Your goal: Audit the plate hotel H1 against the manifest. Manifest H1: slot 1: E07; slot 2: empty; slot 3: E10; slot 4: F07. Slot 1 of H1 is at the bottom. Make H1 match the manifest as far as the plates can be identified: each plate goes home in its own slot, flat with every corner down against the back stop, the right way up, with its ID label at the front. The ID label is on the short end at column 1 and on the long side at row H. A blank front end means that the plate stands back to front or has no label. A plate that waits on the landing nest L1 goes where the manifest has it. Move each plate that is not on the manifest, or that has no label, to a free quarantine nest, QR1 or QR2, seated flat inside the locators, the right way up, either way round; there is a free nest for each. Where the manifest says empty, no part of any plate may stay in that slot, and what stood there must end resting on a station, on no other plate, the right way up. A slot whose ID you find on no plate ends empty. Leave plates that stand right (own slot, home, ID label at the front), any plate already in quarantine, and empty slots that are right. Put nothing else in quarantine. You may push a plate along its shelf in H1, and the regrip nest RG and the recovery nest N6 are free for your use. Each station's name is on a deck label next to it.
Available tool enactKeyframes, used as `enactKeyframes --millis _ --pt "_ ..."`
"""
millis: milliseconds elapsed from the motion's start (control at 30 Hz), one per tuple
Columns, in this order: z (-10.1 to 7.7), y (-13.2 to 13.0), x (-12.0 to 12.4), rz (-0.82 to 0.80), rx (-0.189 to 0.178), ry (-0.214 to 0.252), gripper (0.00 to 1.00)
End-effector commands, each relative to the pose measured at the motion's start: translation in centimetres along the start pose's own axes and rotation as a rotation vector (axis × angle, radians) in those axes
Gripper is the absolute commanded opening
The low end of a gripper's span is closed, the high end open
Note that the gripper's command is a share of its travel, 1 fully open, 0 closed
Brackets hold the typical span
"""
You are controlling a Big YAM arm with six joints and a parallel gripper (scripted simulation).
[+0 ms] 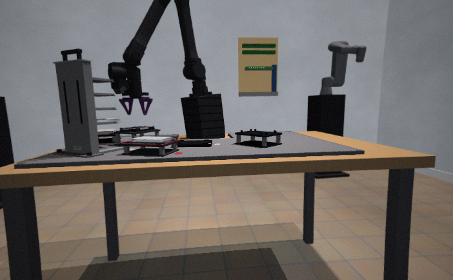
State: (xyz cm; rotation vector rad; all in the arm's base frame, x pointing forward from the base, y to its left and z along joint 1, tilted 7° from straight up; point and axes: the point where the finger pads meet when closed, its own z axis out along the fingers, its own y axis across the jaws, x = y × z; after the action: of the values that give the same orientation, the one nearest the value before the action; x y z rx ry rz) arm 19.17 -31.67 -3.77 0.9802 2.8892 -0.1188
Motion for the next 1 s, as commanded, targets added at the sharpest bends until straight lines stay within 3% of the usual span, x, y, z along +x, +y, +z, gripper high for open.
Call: enactKeyframes --millis 0,100,167,967 --pt "-0.8 -0.5 -1.4 0.002 0.013 -0.039 1.0" --pt "-0.8 -0.5 -1.4 0.002 0.013 -0.039 1.0" --pt "0.4 -0.1 -0.3 0.011 0.003 -0.016 1.0" --pt "3.0 -0.2 -0.5 0.012 0.004 -0.019 1.0"
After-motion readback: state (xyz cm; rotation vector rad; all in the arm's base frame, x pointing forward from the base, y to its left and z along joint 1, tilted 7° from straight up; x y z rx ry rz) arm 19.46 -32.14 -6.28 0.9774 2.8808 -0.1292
